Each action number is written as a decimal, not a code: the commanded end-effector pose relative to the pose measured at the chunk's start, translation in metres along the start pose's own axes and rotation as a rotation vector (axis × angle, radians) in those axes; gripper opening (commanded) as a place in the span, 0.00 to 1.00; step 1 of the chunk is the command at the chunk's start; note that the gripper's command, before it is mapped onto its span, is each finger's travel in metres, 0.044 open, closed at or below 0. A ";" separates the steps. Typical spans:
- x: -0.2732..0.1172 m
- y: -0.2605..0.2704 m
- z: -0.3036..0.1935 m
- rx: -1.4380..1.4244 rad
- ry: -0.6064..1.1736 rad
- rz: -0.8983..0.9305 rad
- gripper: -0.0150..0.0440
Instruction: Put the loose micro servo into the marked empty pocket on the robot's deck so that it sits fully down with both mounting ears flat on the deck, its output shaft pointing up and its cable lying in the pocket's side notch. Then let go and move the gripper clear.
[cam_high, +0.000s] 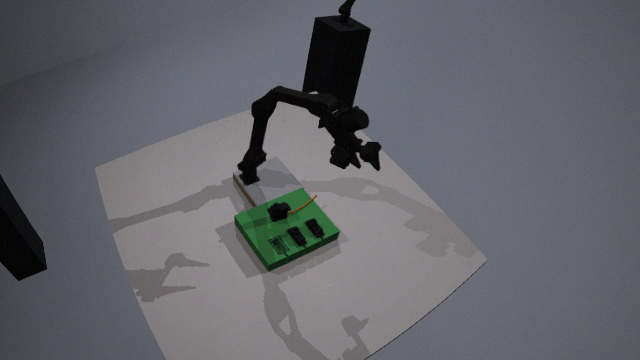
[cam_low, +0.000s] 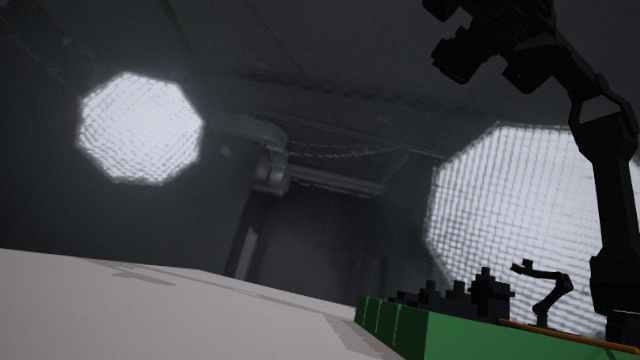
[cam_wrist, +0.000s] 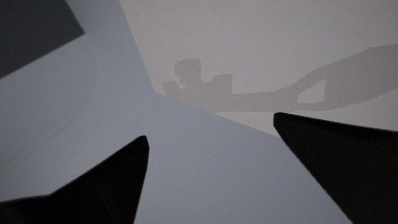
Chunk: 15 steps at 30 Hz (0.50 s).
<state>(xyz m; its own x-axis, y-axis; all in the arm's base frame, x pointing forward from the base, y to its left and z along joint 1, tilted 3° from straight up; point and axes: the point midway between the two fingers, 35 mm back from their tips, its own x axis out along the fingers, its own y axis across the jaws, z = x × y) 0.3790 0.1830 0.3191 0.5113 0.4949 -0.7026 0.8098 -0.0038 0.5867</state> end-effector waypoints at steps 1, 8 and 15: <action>-0.002 -0.008 0.013 -0.147 -0.036 -0.020 1.00; 0.000 -0.023 0.032 -0.371 -0.075 -0.075 1.00; 0.001 -0.038 0.050 -0.595 -0.099 -0.143 1.00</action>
<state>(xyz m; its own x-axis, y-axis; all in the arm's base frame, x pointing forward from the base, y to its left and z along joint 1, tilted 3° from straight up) 0.3680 0.1502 0.2818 0.4638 0.3982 -0.7914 0.6478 0.4569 0.6096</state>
